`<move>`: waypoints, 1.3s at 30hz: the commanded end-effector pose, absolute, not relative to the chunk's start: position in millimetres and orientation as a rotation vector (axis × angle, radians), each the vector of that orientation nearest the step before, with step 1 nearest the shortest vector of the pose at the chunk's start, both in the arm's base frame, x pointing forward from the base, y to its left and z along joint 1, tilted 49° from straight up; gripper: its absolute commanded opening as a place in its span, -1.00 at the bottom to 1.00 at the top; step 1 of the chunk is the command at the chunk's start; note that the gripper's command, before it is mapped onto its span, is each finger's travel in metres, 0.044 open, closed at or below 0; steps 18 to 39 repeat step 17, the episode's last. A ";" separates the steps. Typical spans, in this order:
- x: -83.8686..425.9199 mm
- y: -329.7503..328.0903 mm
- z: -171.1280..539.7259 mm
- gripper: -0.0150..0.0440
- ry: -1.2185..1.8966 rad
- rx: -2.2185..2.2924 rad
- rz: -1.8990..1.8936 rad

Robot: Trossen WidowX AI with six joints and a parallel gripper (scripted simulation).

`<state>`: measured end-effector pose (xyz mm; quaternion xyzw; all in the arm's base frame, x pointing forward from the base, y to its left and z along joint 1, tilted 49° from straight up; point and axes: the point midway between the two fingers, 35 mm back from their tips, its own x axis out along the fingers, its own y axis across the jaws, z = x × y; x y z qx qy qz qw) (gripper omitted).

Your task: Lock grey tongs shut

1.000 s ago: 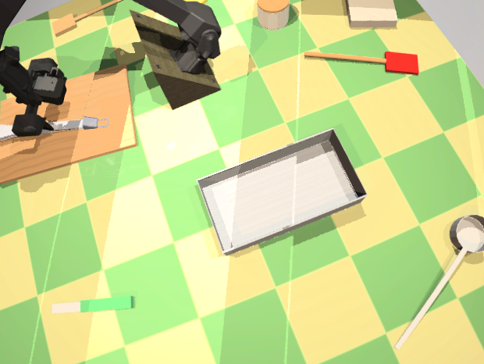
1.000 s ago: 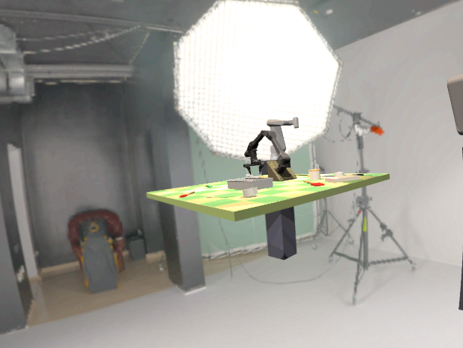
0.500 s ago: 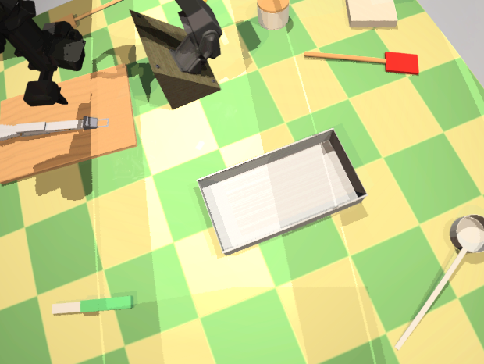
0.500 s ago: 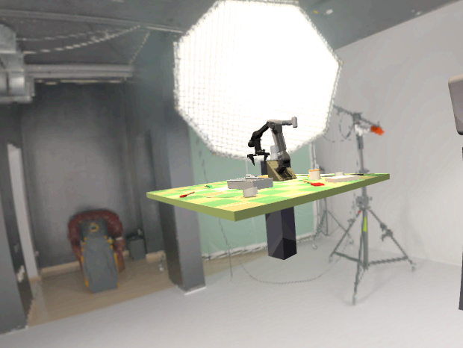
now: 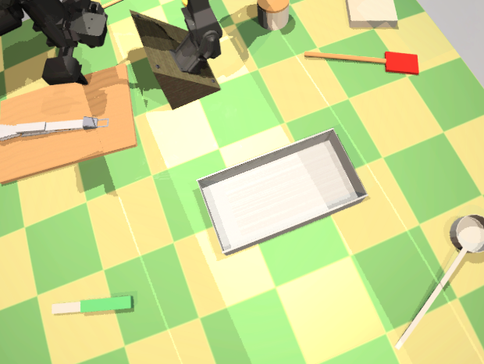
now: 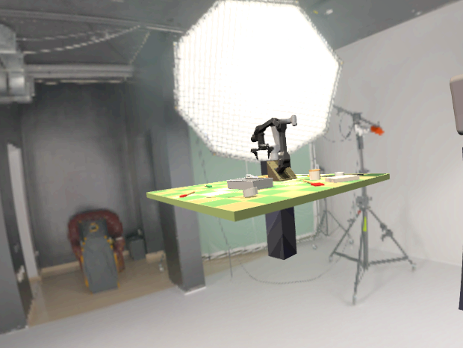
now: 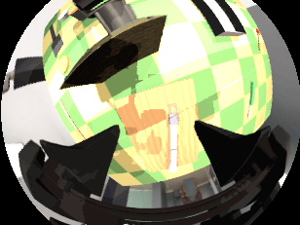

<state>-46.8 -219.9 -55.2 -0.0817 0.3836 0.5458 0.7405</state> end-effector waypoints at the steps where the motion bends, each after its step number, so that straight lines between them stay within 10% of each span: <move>1: -50.2 -242.6 -36.5 1.00 0.858 -0.193 1.187; 39: -51.2 -247.8 -31.4 1.00 0.858 -0.194 1.188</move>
